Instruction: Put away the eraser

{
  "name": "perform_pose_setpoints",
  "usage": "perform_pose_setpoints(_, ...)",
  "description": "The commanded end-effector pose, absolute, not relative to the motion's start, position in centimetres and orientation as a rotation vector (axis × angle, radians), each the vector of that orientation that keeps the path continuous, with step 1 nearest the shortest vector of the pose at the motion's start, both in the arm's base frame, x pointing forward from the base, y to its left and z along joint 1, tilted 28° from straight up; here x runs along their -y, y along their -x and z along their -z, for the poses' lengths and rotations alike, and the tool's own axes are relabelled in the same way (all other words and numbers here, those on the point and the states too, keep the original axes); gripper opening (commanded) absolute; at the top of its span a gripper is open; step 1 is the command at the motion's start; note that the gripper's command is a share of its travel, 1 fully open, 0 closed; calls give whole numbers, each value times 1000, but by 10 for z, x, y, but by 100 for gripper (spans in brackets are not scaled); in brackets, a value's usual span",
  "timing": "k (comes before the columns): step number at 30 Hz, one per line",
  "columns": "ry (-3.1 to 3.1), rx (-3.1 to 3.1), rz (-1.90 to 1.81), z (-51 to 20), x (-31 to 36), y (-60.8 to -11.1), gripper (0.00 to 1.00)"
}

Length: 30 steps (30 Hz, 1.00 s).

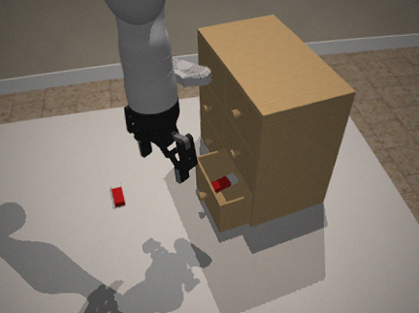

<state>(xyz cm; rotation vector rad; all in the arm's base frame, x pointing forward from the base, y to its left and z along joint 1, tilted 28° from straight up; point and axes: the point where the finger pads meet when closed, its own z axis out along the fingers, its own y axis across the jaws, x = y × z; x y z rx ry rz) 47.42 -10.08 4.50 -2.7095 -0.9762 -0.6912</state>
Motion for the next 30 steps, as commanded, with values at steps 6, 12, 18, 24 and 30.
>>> perform_pose_setpoints(6, 2635, 1172, 710, -30, 76, -504, 100)
perform_pose_setpoints(12, 2605, 1269, 725, -25, 71, -517, 100)
perform_pose_setpoints(18, 2599, 1286, 728, -24, 70, -519, 100)
perform_pose_setpoints(24, 2598, 1287, 728, -24, 70, -519, 100)
perform_pose_setpoints(30, 2598, 1287, 728, -24, 70, -519, 100)
